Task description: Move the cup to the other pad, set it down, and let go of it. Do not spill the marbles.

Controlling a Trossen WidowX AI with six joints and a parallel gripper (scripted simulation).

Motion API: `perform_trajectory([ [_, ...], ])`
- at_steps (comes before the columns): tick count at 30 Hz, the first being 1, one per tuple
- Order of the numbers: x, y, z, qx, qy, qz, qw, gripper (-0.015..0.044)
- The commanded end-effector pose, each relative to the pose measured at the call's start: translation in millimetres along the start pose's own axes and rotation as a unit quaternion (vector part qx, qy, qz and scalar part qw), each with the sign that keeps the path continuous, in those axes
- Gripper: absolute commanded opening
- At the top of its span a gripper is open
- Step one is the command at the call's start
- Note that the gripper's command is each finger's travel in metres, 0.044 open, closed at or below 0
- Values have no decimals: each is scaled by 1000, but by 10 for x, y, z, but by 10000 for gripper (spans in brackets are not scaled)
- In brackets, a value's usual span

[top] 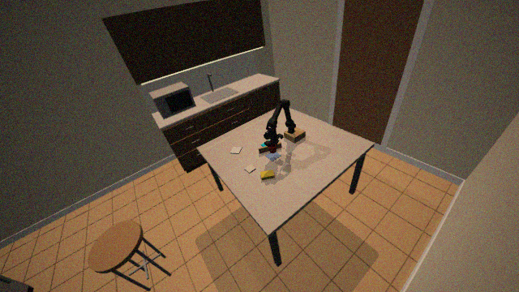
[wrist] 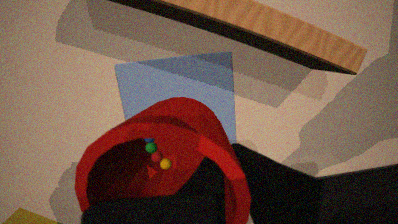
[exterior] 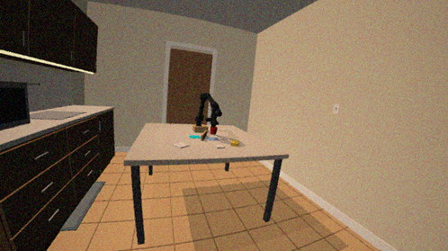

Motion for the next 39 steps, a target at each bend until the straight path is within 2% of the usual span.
perform_trajectory([
  [1,169,4,1,-1,1,-4,1000,0],
  [6,289,-16,-6,-2,1,-4,1000,0],
  [31,272,-23,-13,0,1,-3,1000,0],
  [39,276,-93,-162,-1,0,-3,1000,0],
])
Point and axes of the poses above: the point midway between the two fingers, 35 mm back from their tips, its own x axis back along the fingers, its own y axis across the jaws, z = x × y, the point moved 3 cm from there along x, back along the fingers, and after that the axes turned 5 degrees about x, right-handed, at the moved point
